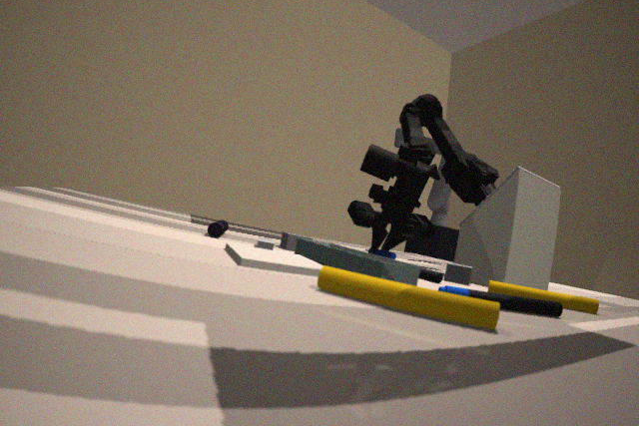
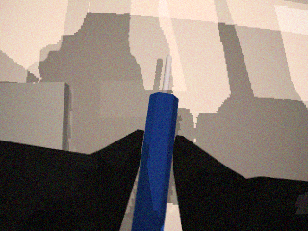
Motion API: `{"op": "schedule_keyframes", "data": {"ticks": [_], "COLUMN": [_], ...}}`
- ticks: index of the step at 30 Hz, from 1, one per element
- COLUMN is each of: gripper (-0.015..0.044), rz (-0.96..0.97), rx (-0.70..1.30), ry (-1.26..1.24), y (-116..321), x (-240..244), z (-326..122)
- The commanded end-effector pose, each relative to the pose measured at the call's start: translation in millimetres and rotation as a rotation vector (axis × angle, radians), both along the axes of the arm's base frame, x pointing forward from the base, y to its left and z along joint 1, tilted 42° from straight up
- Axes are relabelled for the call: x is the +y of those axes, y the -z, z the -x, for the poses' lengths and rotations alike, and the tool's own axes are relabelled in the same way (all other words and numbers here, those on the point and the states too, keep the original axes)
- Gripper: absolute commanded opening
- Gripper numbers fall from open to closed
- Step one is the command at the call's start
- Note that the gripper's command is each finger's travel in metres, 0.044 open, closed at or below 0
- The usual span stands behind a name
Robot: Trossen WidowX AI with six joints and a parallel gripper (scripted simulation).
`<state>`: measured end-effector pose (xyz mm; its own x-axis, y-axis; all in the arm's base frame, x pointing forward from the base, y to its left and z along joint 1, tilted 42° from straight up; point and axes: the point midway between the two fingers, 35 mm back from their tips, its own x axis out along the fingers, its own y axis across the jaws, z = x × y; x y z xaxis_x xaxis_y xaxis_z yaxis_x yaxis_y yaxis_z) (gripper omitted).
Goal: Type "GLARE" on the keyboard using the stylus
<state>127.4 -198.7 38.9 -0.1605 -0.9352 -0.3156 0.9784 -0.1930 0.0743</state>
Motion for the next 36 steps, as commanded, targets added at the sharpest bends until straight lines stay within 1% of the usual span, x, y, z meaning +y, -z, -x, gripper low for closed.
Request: {"op": "schedule_keyframes", "data": {"ticks": [1, 18, 23, 26, 36], "gripper": [0.0, 0.0, 0.0, 0.0, 0.0], "rz": [0.002, 0.017, 0.003, -0.035, -0.247], "rx": [-0.005, -0.002, 0.004, 0.021, 0.114], "ry": [0.004, 0.0, -0.003, -0.013, -0.073], "y": [-5, -34, -30, -27, -10], "x": [4, 25, 24, 24, 32], "z": [-2, -1, -2, -9, -46]}}
